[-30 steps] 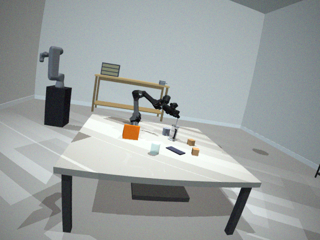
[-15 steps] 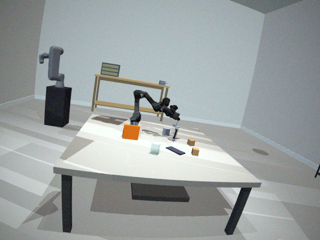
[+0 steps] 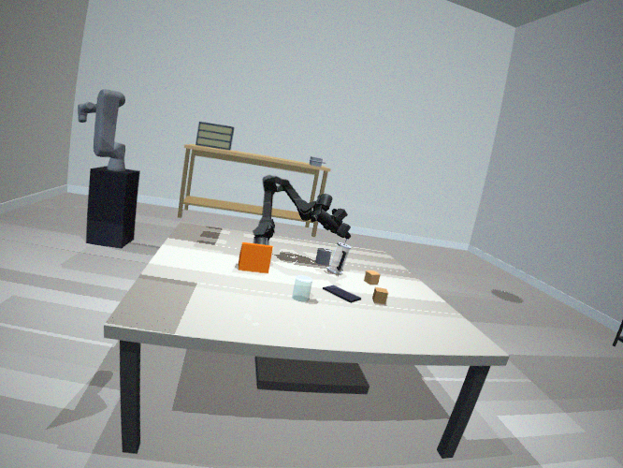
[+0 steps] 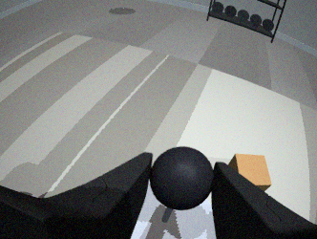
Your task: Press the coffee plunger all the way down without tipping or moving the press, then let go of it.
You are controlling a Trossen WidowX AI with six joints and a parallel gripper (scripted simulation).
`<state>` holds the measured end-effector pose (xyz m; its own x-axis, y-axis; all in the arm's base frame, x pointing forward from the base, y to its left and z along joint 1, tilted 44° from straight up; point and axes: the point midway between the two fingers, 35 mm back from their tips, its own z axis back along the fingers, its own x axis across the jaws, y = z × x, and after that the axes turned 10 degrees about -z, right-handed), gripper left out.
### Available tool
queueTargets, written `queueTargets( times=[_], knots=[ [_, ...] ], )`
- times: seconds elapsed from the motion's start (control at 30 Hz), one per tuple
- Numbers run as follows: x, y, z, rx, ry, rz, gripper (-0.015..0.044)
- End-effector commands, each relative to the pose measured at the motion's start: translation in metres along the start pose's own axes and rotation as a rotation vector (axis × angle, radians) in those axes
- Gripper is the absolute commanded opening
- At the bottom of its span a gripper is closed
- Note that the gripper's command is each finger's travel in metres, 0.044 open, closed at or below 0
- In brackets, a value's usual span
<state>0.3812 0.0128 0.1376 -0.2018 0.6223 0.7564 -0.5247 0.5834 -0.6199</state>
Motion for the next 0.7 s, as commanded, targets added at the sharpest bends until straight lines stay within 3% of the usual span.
queueTargets(
  times=[0.0, 0.67],
  knots=[
    [-0.0022, 0.017, -0.0069, 0.057, -0.008, -0.038, 0.0118],
    [-0.0038, 0.0135, -0.0095, 0.057, -0.008, -0.038, 0.0118]
  ],
)
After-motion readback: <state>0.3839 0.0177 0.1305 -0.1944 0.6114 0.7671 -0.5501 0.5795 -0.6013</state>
